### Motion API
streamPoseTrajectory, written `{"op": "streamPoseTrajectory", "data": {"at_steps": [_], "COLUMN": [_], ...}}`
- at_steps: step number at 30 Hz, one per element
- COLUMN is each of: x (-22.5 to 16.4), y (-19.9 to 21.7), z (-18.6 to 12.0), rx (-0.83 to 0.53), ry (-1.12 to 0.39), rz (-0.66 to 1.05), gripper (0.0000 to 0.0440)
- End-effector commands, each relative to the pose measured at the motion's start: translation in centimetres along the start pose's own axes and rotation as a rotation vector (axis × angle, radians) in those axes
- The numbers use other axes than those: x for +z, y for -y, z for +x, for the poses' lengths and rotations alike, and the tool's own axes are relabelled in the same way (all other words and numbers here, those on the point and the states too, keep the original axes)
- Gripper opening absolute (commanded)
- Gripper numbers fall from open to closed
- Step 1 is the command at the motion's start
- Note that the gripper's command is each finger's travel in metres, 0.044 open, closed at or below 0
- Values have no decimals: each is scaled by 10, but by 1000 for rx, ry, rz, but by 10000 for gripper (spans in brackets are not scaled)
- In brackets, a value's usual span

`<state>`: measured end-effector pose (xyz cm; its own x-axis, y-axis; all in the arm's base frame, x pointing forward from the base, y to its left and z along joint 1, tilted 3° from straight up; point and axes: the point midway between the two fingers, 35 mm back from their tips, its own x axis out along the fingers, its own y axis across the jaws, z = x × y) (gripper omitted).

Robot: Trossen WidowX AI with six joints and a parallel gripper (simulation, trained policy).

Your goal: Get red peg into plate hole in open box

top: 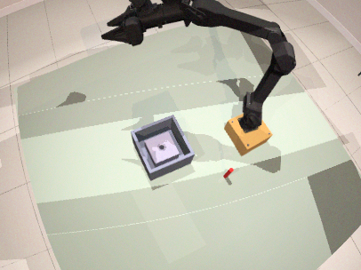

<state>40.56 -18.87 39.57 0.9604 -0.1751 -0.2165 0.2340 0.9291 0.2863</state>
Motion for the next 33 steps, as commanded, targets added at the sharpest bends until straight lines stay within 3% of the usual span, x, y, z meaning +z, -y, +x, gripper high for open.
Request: {"op": "streamPoseTrajectory", "data": {"at_steps": [1,16,33], "x": [-33,-158,-288], "y": [-21,-97,-139], "z": [2,-28,-124], "rx": [2,-71,-394], "ry": [-103,-504,-912], "rz": [92,376,538], "gripper": [440,440,440]}}
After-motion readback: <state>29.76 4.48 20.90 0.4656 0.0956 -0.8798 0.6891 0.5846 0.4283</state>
